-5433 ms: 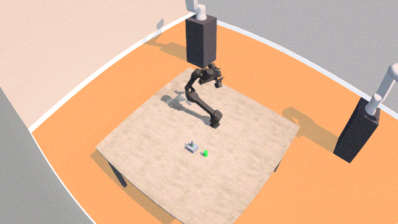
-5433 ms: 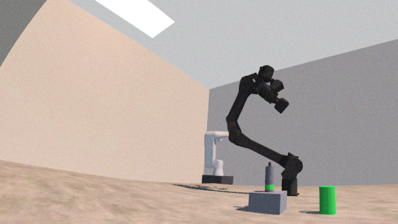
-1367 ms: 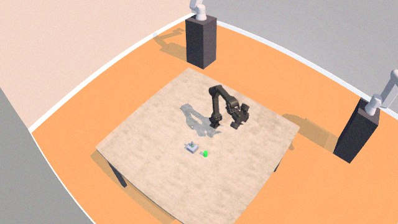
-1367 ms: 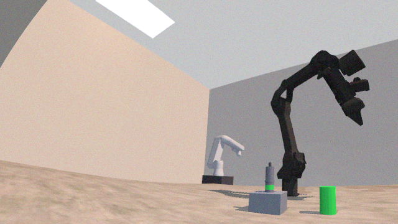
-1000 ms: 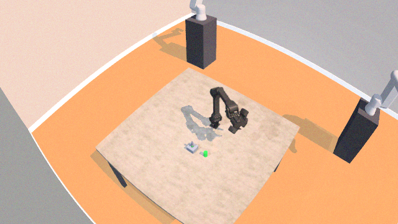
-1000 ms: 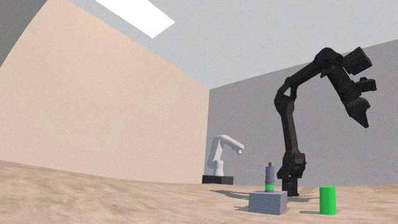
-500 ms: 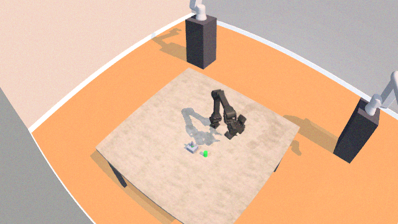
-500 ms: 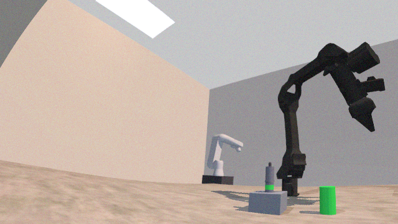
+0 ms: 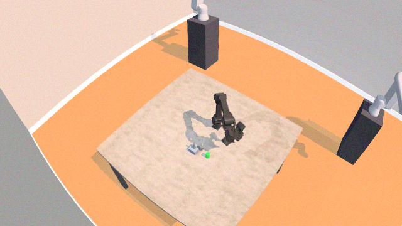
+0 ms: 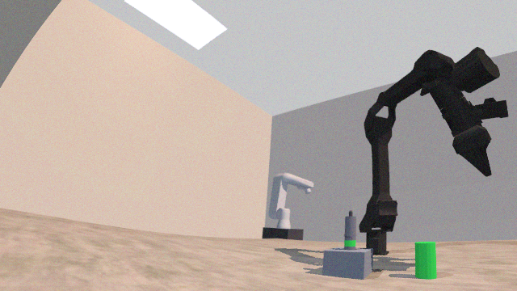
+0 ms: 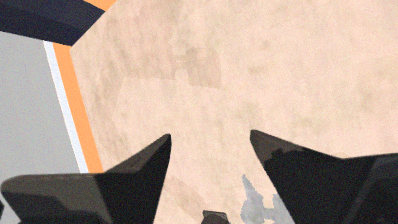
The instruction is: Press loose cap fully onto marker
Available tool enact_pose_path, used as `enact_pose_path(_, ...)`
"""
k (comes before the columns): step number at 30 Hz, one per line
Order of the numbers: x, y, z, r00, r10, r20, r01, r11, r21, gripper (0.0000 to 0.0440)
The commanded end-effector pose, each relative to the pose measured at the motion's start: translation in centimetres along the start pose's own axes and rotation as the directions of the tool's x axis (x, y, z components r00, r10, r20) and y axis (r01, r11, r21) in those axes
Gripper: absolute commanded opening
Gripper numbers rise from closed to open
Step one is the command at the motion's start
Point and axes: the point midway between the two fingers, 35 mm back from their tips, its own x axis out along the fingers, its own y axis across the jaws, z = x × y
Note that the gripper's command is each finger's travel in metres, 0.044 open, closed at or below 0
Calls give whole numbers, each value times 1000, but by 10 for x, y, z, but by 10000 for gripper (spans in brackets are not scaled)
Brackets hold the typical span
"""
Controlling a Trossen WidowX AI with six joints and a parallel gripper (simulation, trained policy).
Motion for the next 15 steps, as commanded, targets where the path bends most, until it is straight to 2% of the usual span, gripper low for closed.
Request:
enact_pose_path(1, -1, -13, 1, 1000, -22, -3, 22, 1000, 8, 328)
enact_pose_path(15, -9, -62, -2, 995, -96, -15, 96, 994, 57, 326)
